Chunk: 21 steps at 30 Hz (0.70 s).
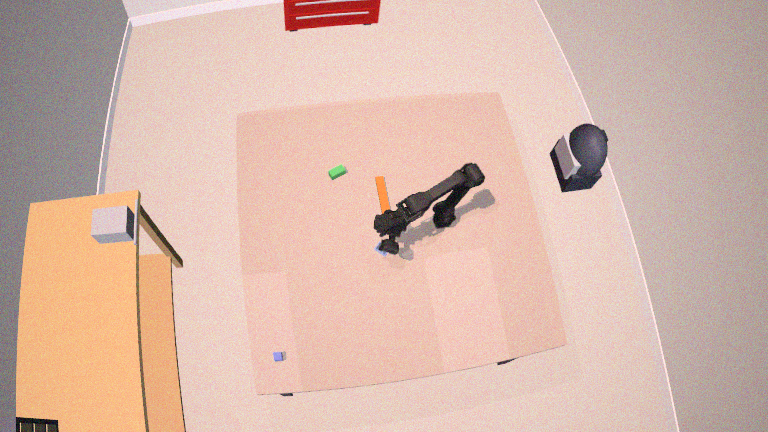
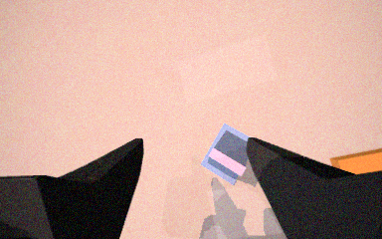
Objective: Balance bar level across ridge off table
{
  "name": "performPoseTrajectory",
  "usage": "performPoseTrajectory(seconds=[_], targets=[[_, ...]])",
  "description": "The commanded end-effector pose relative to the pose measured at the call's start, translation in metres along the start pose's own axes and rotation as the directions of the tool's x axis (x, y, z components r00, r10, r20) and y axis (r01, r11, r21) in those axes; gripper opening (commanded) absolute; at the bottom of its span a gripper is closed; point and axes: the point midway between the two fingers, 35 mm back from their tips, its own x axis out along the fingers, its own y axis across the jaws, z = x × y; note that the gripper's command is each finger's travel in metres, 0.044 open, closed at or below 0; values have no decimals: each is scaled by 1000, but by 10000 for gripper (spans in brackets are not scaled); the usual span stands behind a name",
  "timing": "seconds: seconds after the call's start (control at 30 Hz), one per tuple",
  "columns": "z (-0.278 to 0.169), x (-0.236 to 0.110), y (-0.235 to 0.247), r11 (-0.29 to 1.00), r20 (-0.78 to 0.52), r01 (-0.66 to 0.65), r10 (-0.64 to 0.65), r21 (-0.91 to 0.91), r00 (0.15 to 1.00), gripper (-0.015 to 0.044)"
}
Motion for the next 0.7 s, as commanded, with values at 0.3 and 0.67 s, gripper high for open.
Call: performPoseTrajectory(seconds=[0.3, 0.67], targets=[[17, 2, -58, 930, -78, 169, -151, 326, 985, 315], [23, -3, -104, 778, -162, 289, -240, 558, 957, 315]])
